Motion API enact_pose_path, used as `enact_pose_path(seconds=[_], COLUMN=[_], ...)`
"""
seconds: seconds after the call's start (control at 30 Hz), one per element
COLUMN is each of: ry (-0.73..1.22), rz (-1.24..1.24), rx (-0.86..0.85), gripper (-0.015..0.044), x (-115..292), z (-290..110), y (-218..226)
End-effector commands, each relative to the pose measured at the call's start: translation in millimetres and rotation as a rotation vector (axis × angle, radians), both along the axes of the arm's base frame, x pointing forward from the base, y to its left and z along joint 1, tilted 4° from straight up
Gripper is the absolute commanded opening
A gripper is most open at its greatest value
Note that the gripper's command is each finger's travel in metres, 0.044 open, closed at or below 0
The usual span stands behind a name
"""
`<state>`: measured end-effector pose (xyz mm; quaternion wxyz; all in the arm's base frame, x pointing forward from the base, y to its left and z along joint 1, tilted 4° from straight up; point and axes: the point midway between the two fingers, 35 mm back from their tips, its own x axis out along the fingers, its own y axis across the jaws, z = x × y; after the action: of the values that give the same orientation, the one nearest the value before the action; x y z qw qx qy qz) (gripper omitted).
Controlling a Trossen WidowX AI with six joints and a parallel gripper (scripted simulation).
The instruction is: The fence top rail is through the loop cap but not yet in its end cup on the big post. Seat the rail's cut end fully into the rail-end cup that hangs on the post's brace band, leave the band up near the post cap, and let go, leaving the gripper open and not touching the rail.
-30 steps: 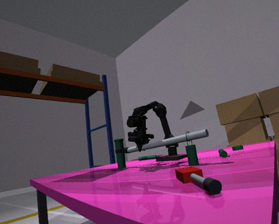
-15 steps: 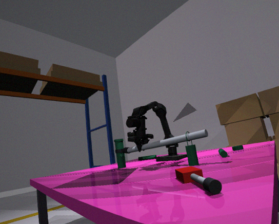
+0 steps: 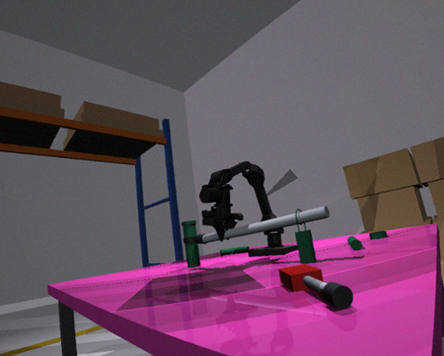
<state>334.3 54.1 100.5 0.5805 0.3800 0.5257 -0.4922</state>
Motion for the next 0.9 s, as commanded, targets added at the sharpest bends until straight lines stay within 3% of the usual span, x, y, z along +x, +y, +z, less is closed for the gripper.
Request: enact_pose_path(seconds=[0.0,0.87], ry=[-0.010,-0.010], rz=[0.000,0.000], rx=[-0.013,-0.014], gripper=[0.0000,0.0000], x=[2.6,6.2], z=[3.0,6.5], y=[-5.7,-14.4])
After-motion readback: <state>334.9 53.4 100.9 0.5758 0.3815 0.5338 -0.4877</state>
